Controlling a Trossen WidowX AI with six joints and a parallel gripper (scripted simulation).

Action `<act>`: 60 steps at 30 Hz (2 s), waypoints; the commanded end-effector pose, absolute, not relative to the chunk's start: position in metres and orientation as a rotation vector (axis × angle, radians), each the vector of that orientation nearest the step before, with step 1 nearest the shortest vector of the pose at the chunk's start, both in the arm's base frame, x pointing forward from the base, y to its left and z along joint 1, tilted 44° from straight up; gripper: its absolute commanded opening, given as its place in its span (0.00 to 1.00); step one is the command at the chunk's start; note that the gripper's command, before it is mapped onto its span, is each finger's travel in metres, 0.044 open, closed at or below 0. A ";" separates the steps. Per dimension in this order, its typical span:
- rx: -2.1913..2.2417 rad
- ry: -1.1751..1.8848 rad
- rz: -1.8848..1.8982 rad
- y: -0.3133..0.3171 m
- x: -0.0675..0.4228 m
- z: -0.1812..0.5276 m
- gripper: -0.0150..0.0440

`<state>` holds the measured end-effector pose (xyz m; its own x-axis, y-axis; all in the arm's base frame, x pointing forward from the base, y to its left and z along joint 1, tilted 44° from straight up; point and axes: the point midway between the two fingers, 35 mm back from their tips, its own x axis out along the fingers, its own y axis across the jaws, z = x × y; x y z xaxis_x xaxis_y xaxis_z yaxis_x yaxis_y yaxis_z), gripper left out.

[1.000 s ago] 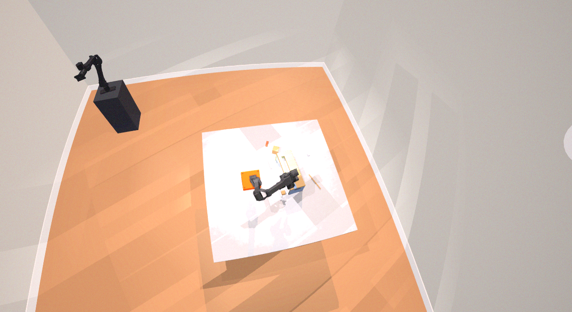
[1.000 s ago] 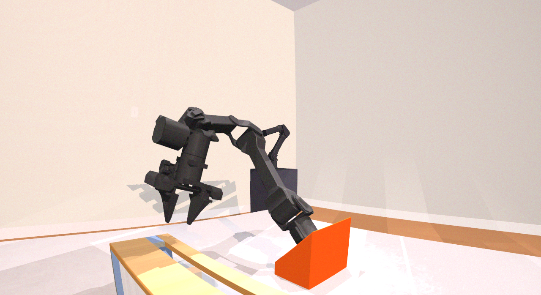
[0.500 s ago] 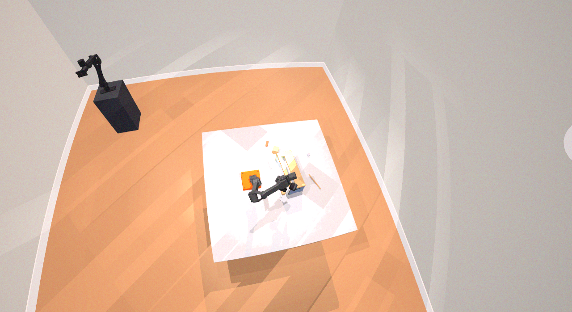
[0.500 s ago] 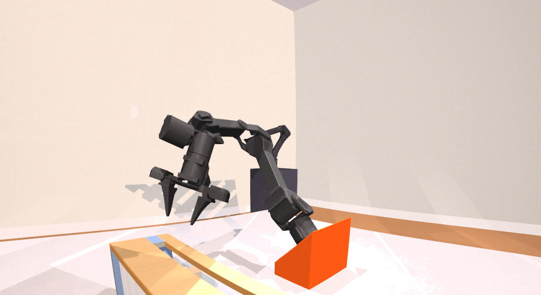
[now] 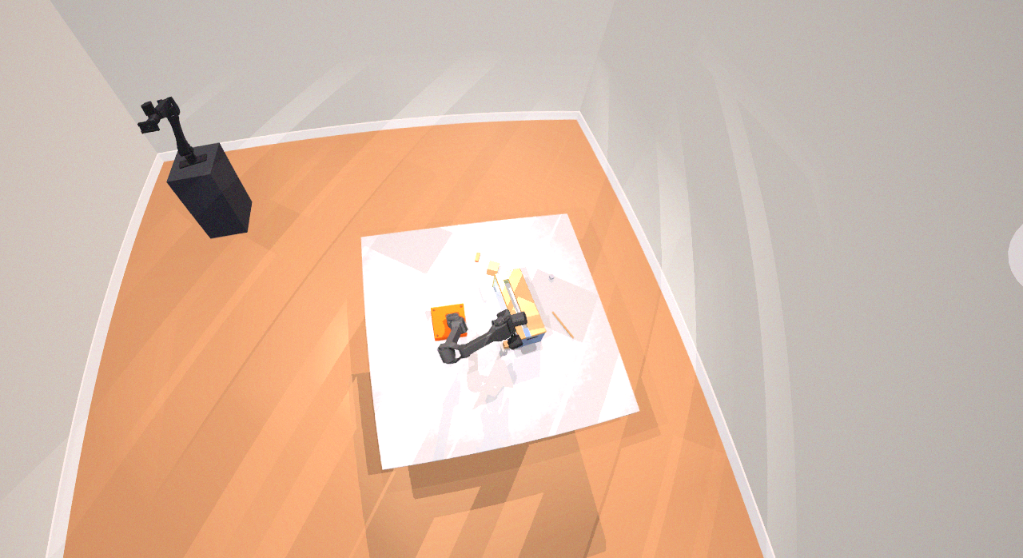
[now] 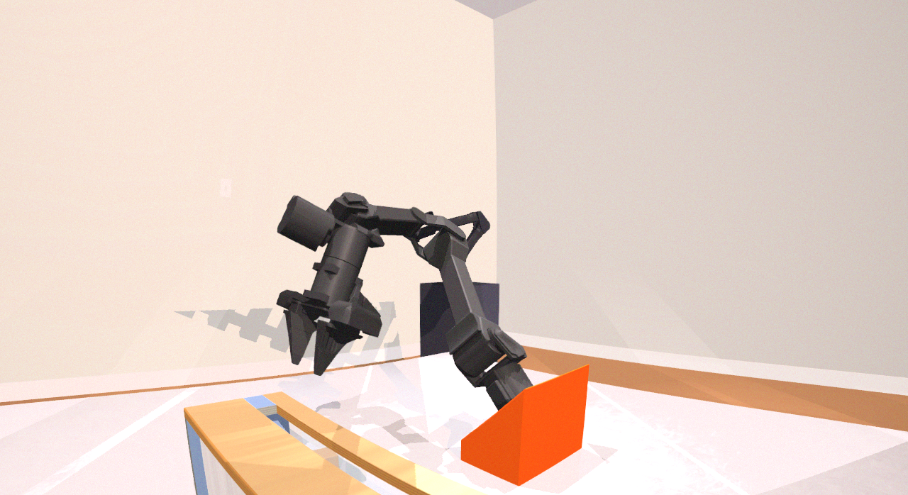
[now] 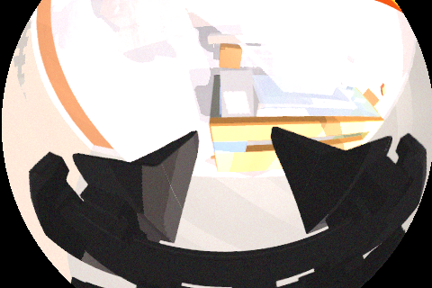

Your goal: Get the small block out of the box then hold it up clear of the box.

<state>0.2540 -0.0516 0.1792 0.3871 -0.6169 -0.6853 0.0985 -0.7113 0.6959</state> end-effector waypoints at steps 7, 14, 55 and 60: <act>2.005 -0.456 -1.378 -0.103 0.256 0.123 0.74; 2.000 -0.460 -1.369 -0.118 0.253 0.111 0.74; 1.998 -0.462 -1.368 -0.157 0.249 0.065 0.74; 1.998 -0.462 -1.368 -0.157 0.249 0.065 0.51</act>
<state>0.2500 -0.1573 0.0685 0.3919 -0.6214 -0.6784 0.0690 -0.7155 0.6952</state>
